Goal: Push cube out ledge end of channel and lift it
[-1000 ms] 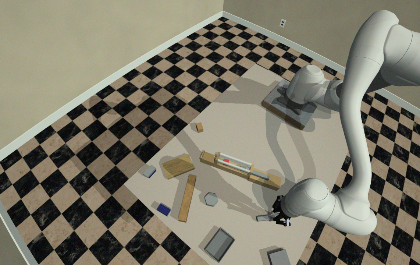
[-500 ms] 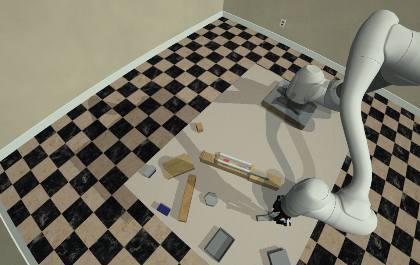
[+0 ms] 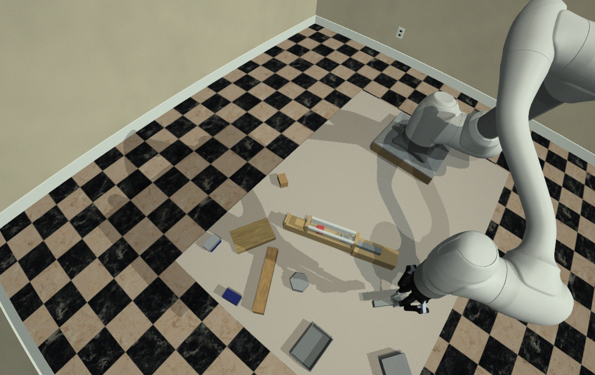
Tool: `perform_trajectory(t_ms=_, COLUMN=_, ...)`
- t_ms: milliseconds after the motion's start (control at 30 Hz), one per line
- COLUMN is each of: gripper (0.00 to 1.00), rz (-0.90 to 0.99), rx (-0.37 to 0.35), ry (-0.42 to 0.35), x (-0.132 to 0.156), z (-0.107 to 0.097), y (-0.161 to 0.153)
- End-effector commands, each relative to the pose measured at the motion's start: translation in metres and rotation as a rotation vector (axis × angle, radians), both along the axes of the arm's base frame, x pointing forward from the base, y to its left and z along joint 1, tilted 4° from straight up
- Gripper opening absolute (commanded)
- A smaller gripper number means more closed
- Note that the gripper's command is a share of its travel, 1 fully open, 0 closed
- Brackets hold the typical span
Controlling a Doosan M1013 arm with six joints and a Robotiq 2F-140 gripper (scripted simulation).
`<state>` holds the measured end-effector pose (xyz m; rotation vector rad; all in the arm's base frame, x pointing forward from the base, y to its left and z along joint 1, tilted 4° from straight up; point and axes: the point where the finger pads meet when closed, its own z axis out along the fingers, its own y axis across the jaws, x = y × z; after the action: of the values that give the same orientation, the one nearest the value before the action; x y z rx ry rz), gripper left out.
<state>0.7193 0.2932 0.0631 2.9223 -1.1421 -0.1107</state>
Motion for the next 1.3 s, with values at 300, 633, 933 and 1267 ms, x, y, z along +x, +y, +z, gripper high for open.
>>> perform_trajectory(t_ms=300, gripper=0.0, rz=0.0, rx=0.0, ry=0.0, x=0.0, z=0.004, y=0.0)
perform_trajectory(t_ms=633, gripper=0.0, rz=0.0, rx=0.0, ry=0.0, x=0.0, z=0.004, y=0.0)
perform_trajectory(t_ms=933, gripper=0.0, rz=0.0, rx=0.0, ry=0.0, x=0.0, z=0.004, y=0.0)
perform_trajectory(t_ms=1267, gripper=0.0, rz=-0.179, rx=-0.012, ry=0.005, x=-0.063, z=0.012, y=-0.018)
